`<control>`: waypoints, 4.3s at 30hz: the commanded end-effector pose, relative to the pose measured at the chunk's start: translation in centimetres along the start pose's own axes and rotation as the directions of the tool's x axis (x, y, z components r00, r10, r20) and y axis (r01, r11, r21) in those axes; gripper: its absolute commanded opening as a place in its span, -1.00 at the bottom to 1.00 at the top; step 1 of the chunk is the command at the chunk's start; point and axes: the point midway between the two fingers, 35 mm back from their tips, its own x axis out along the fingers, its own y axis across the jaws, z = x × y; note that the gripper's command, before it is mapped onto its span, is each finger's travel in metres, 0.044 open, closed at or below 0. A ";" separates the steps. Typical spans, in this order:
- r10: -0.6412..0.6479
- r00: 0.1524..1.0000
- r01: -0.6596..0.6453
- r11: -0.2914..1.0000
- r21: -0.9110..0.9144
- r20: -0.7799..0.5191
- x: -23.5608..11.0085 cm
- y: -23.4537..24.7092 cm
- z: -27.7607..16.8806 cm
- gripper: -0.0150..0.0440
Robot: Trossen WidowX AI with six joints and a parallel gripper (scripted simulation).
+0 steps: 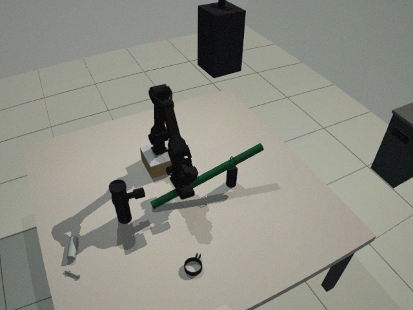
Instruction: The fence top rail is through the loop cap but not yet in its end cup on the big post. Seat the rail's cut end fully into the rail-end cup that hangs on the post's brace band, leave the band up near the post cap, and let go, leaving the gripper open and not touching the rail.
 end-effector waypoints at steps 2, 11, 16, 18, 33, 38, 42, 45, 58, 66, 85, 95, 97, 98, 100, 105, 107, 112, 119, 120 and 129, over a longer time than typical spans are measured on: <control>0.009 1.000 -0.009 1.000 -0.006 -0.001 -0.3 0.0 0.0 -0.43; 0.013 0.996 -0.014 1.000 -0.012 -0.089 -2.6 -0.4 -0.2 -0.49; 0.008 0.981 -0.012 1.000 -0.021 -0.195 -5.4 -0.8 -0.3 -0.49; 0.002 0.972 -0.008 1.000 -0.025 -0.236 -6.6 -0.9 -0.4 -0.49; 0.015 0.966 -0.023 0.999 -0.028 -0.257 -6.7 -0.7 -0.5 -0.49; 0.015 0.966 -0.023 0.999 -0.028 -0.257 -6.7 -0.7 -0.5 -0.49; 0.015 0.966 -0.023 0.999 -0.028 -0.257 -6.8 -0.7 -0.5 -0.49; 0.015 0.966 -0.023 0.999 -0.028 -0.257 -6.9 -0.8 -0.5 -0.49; 0.015 0.966 -0.023 0.999 -0.028 -0.257 -7.5 -1.1 -0.4 -0.49; 0.015 0.966 -0.023 0.999 -0.028 -0.257 -7.7 -1.3 -0.4 -0.49; 0.026 0.965 -0.034 0.999 -0.029 -0.261 -7.3 -1.0 -2.5 -0.49; 0.026 0.965 -0.035 0.999 -0.029 -0.261 -7.3 -1.0 -2.6 -0.49; 0.026 0.965 -0.035 0.999 -0.029 -0.261 -7.3 -1.0 -2.6 -0.49; 0.026 0.965 -0.035 0.999 -0.029 -0.261 -7.3 -1.0 -2.6 -0.49; 0.026 0.965 -0.035 0.999 -0.029 -0.261 -7.3 -1.0 -2.6 -0.49; 0.026 0.965 -0.035 0.999 -0.029 -0.261 -7.3 -1.0 -2.6 -0.49; 0.026 0.965 -0.035 0.999 -0.029 -0.261 -7.3 -1.0 -2.6 -0.49; 0.026 0.965 -0.035 0.999 -0.029 -0.261 -7.3 -1.0 -2.6 -0.49; 0.026 0.965 -0.035 0.999 -0.029 -0.261 -7.3 -1.0 -2.6 -0.49; 0.026 0.965 -0.035 0.999 -0.029 -0.261 -7.3 -1.0 -2.6 -0.49; 0.035 0.968 -0.043 0.999 -0.028 -0.250 -7.1 -1.0 -2.2 -0.49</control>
